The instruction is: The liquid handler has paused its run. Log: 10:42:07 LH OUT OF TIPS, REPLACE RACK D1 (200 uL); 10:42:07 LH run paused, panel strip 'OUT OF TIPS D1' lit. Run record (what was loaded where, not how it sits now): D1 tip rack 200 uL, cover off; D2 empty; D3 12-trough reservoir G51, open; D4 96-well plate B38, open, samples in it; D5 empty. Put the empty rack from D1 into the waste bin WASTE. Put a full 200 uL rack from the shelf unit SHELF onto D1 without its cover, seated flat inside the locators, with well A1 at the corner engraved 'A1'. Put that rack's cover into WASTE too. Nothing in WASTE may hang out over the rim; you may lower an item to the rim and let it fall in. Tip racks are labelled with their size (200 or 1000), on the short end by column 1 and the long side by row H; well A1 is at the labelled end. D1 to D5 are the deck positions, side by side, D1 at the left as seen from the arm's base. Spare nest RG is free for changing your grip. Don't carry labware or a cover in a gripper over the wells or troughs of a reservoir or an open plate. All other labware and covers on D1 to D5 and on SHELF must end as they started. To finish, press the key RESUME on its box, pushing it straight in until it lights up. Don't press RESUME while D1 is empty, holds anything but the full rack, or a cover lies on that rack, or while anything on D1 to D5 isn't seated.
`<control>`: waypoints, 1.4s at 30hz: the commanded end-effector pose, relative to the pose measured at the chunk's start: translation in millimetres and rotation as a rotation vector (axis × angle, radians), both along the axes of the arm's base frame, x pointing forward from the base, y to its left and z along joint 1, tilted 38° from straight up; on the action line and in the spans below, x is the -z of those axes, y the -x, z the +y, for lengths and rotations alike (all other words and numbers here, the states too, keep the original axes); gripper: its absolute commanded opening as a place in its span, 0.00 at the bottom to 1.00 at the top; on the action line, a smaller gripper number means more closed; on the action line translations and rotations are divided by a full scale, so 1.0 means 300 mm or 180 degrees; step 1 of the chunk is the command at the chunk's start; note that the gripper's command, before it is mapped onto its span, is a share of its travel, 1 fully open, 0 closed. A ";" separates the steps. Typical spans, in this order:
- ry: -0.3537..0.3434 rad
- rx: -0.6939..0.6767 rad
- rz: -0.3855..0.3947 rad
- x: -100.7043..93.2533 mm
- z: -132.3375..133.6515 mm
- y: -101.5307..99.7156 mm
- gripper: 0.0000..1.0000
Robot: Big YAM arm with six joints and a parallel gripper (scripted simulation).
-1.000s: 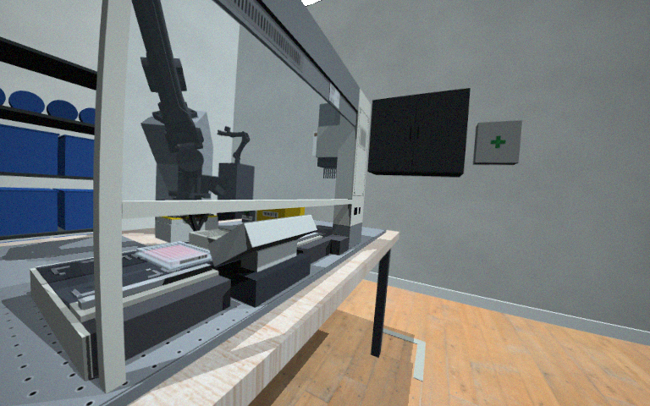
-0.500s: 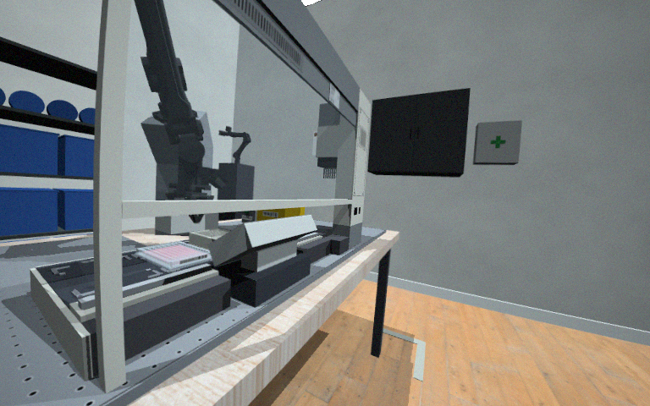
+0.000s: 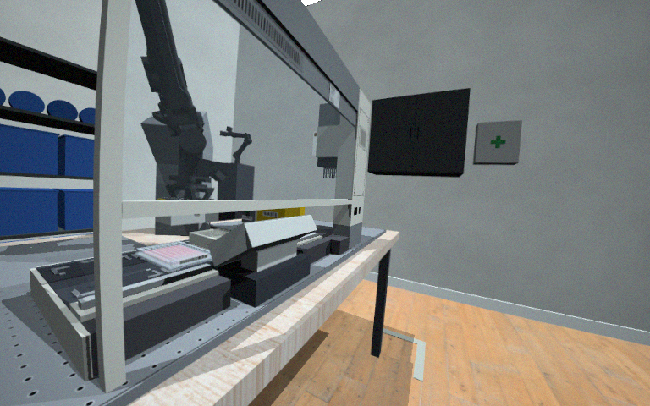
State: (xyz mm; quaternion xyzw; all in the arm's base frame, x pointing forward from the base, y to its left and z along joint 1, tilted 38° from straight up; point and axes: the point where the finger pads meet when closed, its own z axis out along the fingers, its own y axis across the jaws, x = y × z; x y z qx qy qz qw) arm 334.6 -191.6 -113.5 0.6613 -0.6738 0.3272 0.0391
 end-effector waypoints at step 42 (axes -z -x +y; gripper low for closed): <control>-0.0035 -0.0011 0.0013 -0.167 0.132 0.102 0.00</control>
